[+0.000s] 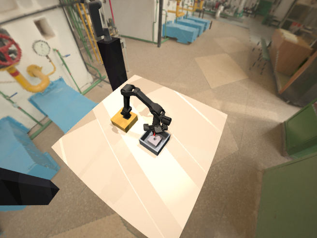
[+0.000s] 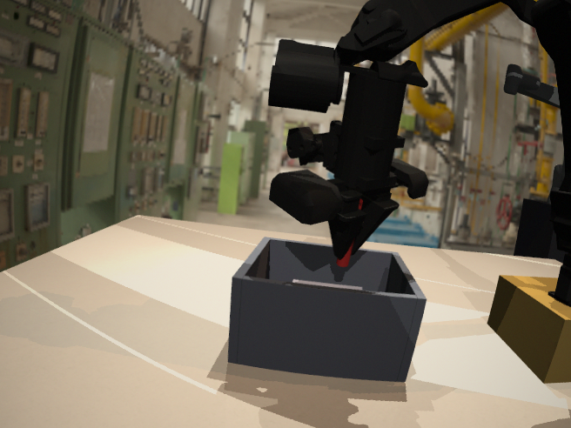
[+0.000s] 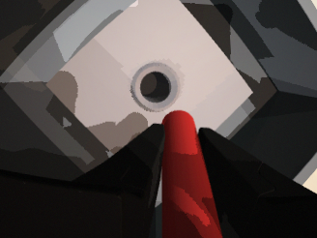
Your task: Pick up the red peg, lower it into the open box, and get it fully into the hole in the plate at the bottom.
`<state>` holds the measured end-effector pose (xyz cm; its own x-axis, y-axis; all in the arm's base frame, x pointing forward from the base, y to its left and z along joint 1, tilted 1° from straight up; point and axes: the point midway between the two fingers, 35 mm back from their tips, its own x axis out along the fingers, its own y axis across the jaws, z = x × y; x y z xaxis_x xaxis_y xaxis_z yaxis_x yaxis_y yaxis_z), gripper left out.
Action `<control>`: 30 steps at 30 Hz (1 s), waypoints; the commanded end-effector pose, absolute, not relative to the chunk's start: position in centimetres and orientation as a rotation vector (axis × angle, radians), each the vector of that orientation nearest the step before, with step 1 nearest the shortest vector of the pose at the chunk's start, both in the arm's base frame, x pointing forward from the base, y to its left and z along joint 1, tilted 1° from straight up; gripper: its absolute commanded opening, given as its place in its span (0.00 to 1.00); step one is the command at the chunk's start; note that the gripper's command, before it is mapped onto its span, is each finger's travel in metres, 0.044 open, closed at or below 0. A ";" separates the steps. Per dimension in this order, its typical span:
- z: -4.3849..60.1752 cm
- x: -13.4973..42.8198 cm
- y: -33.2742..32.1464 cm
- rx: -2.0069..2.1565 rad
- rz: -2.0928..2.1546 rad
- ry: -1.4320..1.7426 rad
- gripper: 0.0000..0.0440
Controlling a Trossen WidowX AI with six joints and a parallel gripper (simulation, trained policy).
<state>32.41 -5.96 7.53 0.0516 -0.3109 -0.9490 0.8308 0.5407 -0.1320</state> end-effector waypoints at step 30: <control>5.0 39.3 -9.1 0.571 -0.655 1.348 1.00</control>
